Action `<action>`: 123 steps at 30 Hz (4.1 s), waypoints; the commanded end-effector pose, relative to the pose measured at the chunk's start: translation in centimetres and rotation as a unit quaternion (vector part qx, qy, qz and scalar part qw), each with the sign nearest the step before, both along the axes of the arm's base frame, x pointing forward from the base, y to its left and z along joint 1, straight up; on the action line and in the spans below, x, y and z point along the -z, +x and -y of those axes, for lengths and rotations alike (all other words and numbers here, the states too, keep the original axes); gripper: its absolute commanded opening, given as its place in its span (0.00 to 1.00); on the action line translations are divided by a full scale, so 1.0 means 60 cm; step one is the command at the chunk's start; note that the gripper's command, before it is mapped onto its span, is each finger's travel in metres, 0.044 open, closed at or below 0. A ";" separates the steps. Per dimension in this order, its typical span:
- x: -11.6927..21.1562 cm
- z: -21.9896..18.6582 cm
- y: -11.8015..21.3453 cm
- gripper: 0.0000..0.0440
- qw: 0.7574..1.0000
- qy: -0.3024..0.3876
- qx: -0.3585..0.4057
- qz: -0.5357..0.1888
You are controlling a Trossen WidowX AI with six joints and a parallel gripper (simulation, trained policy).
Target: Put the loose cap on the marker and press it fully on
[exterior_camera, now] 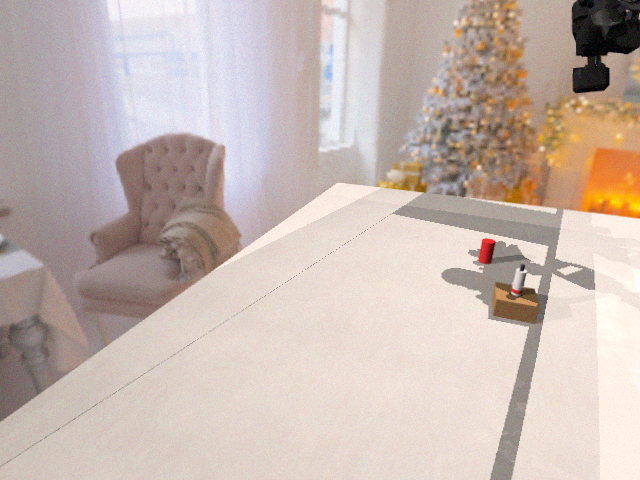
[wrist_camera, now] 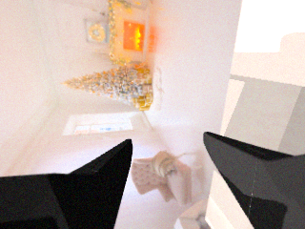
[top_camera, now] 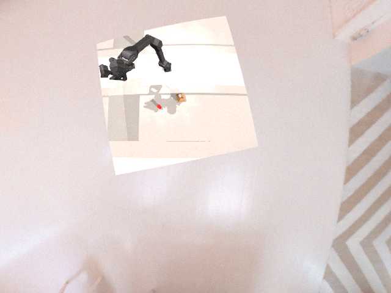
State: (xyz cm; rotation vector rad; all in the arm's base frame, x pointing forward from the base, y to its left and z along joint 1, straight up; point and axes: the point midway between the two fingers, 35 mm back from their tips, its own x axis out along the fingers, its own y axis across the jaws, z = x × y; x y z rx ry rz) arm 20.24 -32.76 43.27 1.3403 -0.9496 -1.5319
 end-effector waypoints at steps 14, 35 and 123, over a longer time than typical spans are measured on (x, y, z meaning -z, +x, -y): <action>0.080 -0.020 0.069 0.71 0.997 0.069 -0.038 0.001; 0.179 -0.057 0.143 0.72 0.985 0.160 -0.069 0.003; 0.516 -0.325 0.267 0.69 0.815 0.576 -0.024 -0.054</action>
